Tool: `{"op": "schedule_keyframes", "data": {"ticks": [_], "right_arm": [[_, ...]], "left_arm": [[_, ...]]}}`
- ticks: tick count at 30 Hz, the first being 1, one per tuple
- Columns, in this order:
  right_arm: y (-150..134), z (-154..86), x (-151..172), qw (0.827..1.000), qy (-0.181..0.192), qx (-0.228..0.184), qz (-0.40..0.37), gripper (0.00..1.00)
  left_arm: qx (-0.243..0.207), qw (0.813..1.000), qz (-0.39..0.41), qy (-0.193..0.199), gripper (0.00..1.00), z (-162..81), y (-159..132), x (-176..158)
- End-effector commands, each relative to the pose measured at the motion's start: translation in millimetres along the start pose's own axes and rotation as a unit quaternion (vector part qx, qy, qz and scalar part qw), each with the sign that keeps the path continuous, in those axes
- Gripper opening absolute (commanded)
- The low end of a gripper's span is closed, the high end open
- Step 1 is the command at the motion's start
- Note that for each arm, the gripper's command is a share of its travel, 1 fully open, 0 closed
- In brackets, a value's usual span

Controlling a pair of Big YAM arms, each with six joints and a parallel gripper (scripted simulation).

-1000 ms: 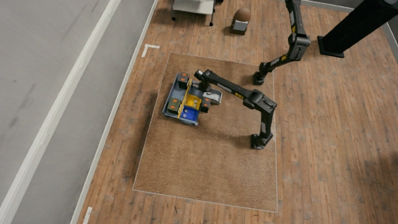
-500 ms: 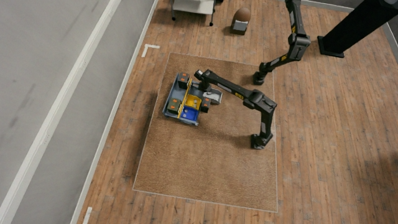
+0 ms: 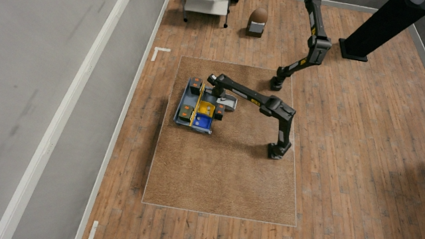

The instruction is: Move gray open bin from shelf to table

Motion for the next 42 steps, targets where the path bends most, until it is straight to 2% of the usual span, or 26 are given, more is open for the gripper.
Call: {"op": "schedule_keyframes", "data": {"ticks": [1, 42], "right_arm": [[1.5, -4.0, -3.6, 1.0, -0.001, -0.01, -0.009, 1.0], [1.5, -4.0, -3.6, 1.0, -0.001, -0.01, -0.009, 1.0]], "left_arm": [[-0.017, 0.999, 0.003, 0.044, 0.0, -54.1, 9.2, 12.6], [-0.017, 0.999, 0.003, 0.043, 0.0, -50.0, 8.9, 12.1]]}}
Point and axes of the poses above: on each arm, the point where the finger pads meet when closed, its own z axis out along the fingers, its own x axis across the jaws, y = z × x, the point moved 10 cm from there along -z, back along the fingers, and after that the axes turned 11 degrees about z, right-handed, at the moved point
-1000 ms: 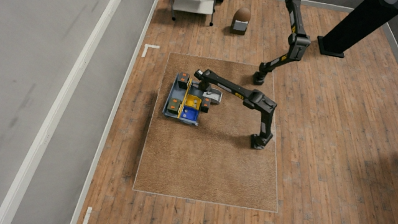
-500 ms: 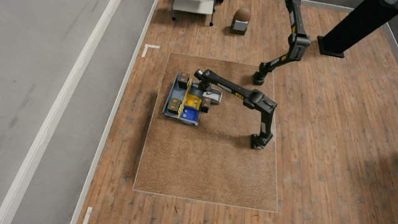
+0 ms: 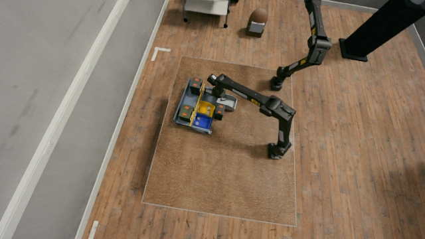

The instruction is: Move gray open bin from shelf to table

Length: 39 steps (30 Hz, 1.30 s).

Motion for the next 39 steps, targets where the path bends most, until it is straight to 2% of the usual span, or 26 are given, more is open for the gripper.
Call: {"op": "schedule_keyframes", "data": {"ticks": [1, 22, 29, 39], "right_arm": [[1.5, -4.0, -3.6, 1.0, -0.001, -0.01, -0.009, 1.0], [1.5, -4.0, -3.6, 1.0, -0.001, -0.01, -0.009, 1.0], [1.5, -4.0, -3.6, 1.0, -0.001, -0.01, -0.009, 1.0], [1.5, -4.0, -3.6, 1.0, -0.001, -0.01, -0.009, 1.0]], "left_arm": [[-0.017, 0.999, 0.003, 0.043, 0.0, -49.9, 8.9, 12.1], [-0.017, 0.999, 0.003, 0.044, 0.0, -46.7, 8.9, 12.5], [-0.017, 0.999, 0.003, 0.043, 0.0, -36.3, 9.6, 14.9], [-0.01, 1.0, 0.003, 0.021, 0.0, -14.6, 7.5, 8.5]]}}
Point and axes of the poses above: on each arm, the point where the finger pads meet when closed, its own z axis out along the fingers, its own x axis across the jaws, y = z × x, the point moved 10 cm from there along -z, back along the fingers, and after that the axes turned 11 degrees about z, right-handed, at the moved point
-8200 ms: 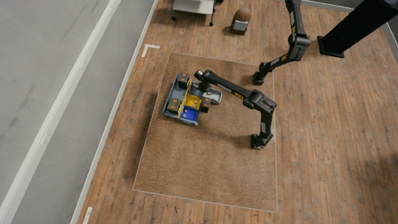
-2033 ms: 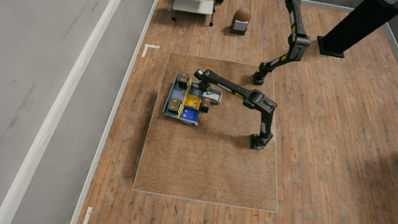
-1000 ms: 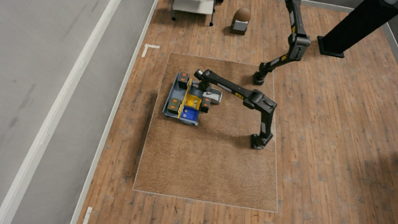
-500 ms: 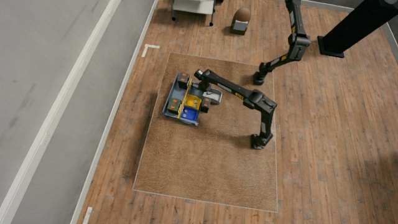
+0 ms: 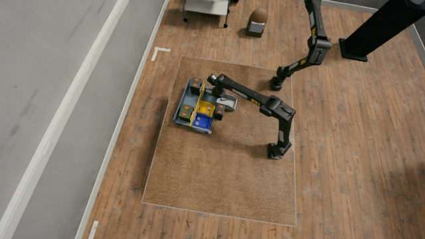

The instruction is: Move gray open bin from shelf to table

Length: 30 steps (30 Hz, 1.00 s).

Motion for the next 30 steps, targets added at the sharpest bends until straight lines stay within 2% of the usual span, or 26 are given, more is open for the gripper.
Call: {"op": "schedule_keyframes", "data": {"ticks": [1, 7, 12, 30], "right_arm": [[1.5, -4.0, -3.6, 1.0, -0.001, -0.01, -0.009, 1.0], [1.5, -4.0, -3.6, 1.0, -0.001, -0.01, -0.009, 1.0], [1.5, -4.0, -3.6, 1.0, -0.001, -0.01, -0.009, 1.0], [1.5, -4.0, -3.6, 1.0, -0.001, -0.01, -0.009, 1.0]], "left_arm": [[-0.008, 1.0, 0.003, 0.016, 0.0, -11.5, 7.1, 7.0], [-0.003, 1.0, 0.003, -0.001, 0.0, 4.9, 5.1, 0.9], [-0.005, 1.0, 0.003, 0.006, 0.0, -3.1, 5.5, 2.4], [-0.002, 1.0, 0.003, -0.003, 0.0, 5.6, 4.5, -0.5]]}}
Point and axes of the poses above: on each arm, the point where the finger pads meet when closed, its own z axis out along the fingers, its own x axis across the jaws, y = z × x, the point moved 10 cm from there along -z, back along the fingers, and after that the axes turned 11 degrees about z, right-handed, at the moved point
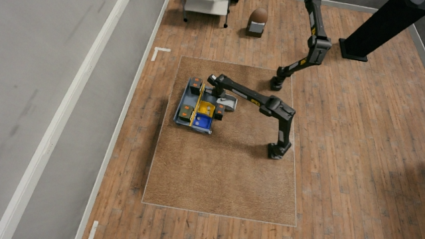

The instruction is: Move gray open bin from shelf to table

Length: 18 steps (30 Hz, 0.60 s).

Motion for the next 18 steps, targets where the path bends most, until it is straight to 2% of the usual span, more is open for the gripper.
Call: {"op": "schedule_keyframes", "data": {"ticks": [1, 18], "right_arm": [[1.5, -4.0, -3.6, 1.0, -0.001, -0.01, -0.009, 1.0], [1.5, -4.0, -3.6, 1.0, -0.001, -0.01, -0.009, 1.0]], "left_arm": [[-0.004, 1.0, 0.003, 0.002, 0.0, 0.8, 5.3, 2.2], [-0.005, 1.0, 0.003, 0.007, 0.0, -4.9, 5.1, 2.2]]}}
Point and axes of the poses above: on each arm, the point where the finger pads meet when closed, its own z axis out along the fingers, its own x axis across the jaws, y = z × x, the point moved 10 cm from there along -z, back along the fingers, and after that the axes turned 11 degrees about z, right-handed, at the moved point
